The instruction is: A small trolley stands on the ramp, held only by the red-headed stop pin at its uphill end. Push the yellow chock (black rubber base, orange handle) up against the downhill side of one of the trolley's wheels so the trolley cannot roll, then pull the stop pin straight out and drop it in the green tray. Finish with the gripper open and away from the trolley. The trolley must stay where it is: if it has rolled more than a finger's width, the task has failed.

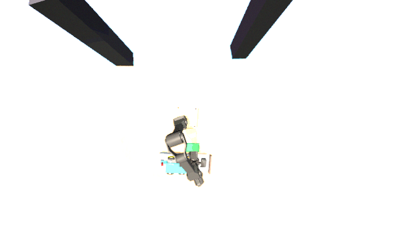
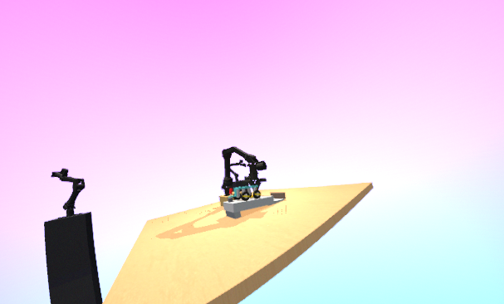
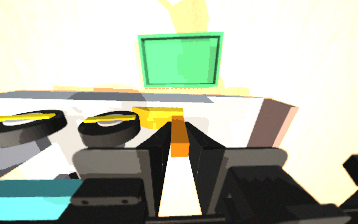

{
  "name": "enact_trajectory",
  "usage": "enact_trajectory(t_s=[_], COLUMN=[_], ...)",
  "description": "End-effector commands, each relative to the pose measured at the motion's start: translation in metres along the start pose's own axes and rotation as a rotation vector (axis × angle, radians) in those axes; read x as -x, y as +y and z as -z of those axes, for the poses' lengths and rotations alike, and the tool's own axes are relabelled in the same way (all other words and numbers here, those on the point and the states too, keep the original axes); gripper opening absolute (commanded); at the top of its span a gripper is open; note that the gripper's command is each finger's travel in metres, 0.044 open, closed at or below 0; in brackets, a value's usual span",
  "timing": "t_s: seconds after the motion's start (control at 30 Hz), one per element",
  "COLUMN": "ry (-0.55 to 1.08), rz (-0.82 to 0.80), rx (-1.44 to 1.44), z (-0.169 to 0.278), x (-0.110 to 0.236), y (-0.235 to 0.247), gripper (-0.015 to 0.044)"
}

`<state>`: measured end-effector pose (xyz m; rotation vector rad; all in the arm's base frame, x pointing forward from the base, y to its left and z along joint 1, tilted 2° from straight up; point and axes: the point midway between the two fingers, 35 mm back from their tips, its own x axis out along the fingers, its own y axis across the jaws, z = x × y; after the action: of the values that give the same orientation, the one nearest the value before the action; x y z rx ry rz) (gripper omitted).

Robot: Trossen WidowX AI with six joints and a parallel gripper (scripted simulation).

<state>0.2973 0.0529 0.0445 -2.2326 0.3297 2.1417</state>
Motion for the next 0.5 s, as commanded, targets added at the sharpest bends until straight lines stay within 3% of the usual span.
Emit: enact_trajectory(t_s=[0.0,0.37,0.47], ry=[0.005,0.0,0.0], rz=[-0.006,0.002,0.002], rx=[-0.001,0.0,0.0], z=[0.0001,0.0,0.0], x=[0.0008,0.0001,0.0001], y=[0.0057,0.0016,0.0016], gripper=[0.0,0.0,0.0079])
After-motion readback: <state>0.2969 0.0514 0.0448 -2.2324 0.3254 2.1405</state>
